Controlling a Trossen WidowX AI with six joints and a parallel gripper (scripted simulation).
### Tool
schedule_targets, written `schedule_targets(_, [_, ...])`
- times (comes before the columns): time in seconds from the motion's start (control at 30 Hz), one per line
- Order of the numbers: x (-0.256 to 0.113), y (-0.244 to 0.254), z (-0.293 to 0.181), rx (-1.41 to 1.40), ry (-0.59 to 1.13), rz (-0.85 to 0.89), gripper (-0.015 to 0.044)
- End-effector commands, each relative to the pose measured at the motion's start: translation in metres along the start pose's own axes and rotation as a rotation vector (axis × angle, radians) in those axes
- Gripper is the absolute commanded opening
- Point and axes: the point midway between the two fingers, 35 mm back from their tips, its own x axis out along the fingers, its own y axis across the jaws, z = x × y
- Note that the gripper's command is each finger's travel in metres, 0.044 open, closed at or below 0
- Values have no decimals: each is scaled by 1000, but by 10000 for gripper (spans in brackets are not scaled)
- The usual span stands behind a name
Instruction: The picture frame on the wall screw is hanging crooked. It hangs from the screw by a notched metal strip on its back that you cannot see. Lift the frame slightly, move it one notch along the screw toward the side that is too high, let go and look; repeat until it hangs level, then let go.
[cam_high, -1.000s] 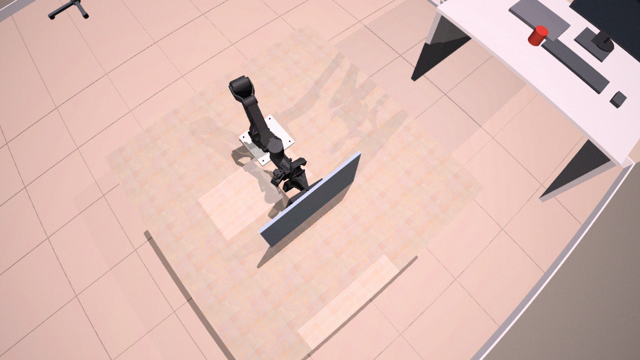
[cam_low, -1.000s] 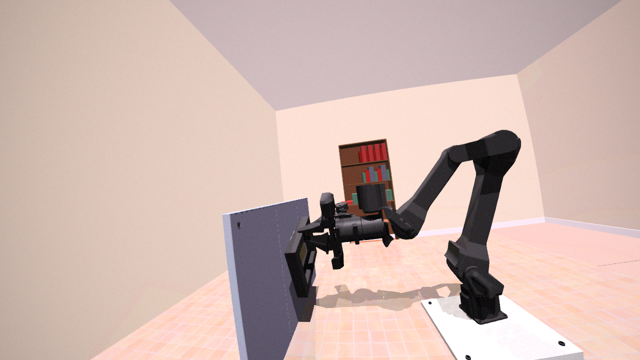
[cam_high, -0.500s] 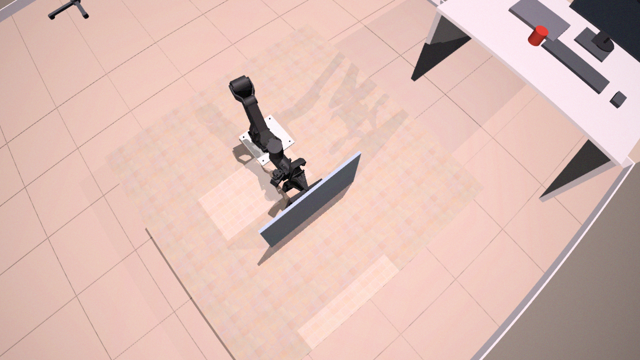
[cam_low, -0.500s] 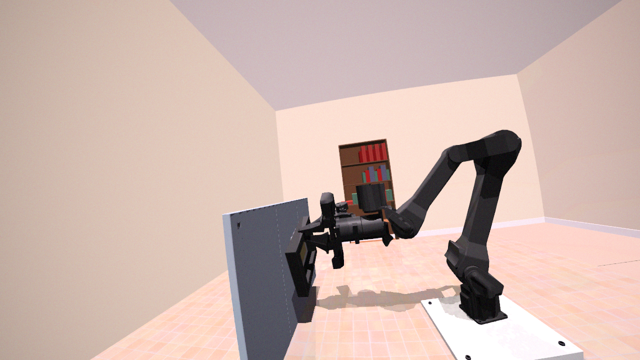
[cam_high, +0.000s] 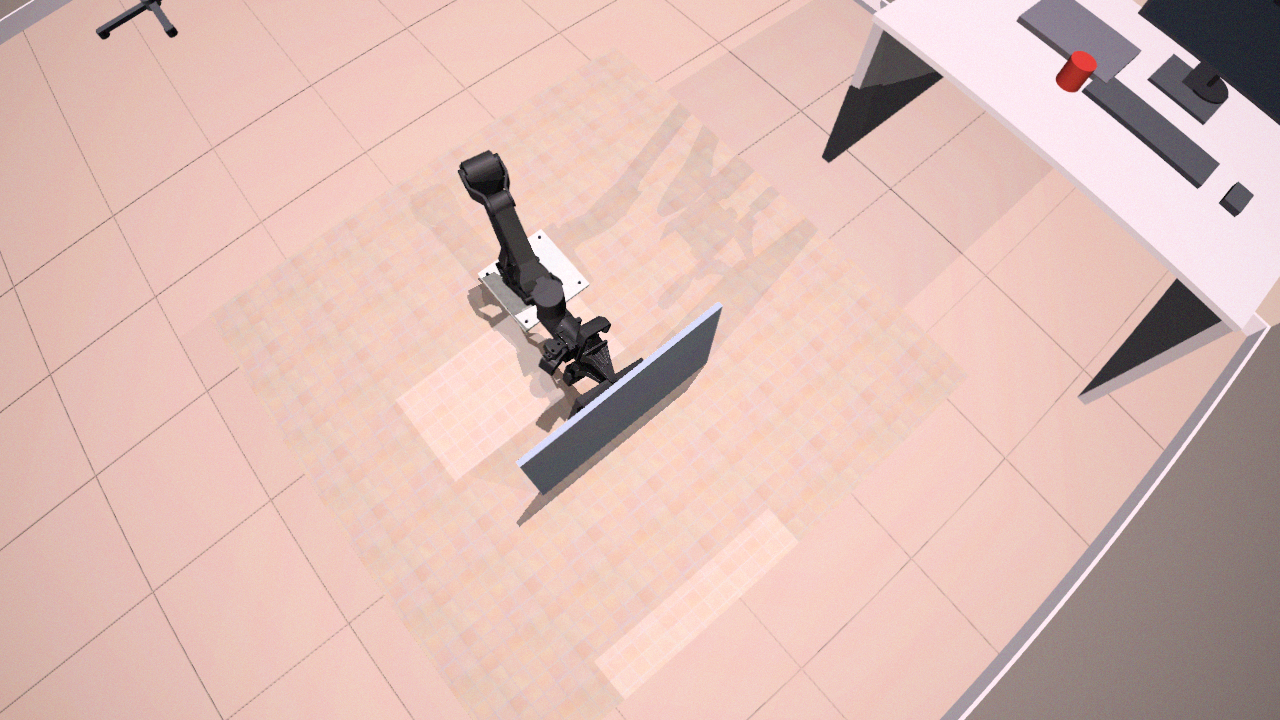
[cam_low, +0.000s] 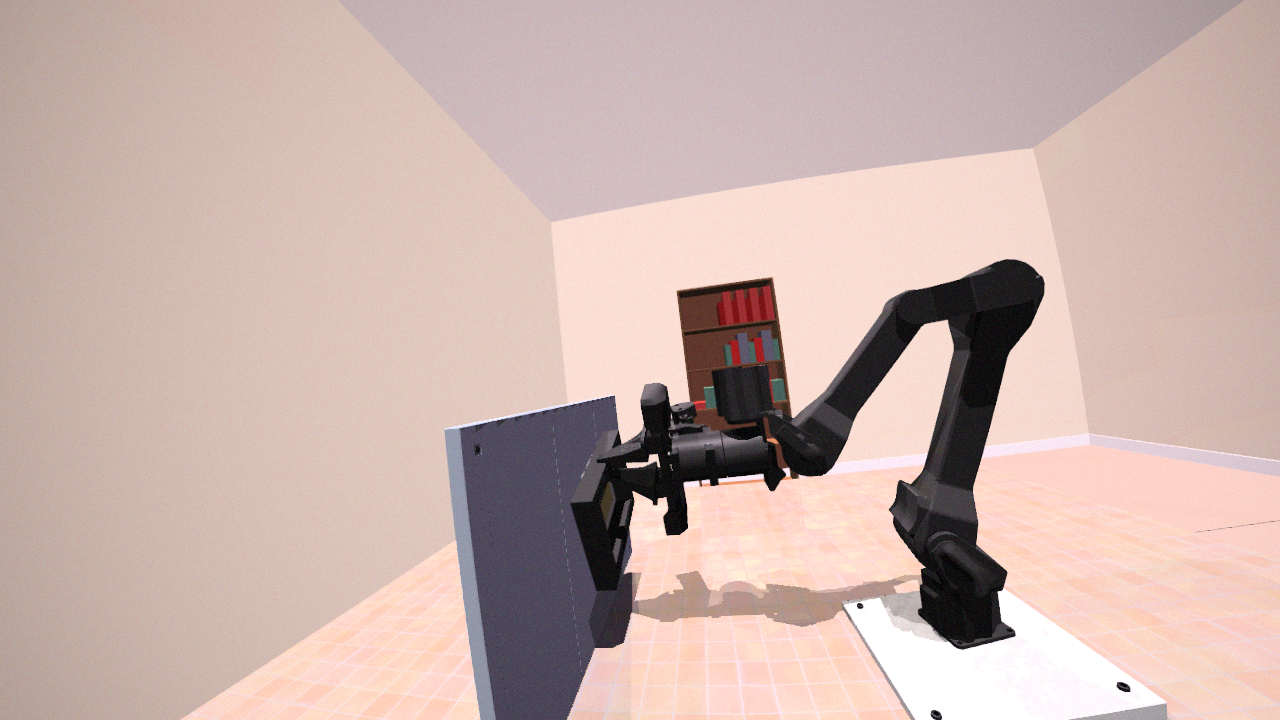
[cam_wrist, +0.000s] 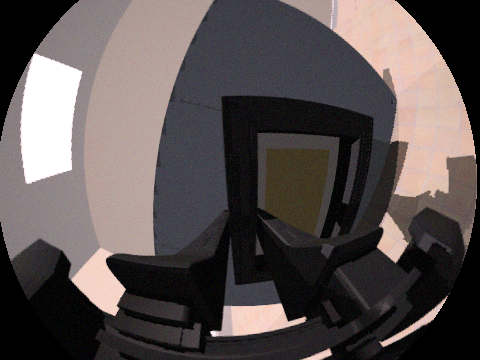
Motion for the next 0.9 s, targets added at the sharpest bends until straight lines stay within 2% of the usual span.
schedule_targets(0.0, [0,6,2,-5,-2,22,0])
schedule_targets(0.87, [0,5,0,-5,-2,22,0])
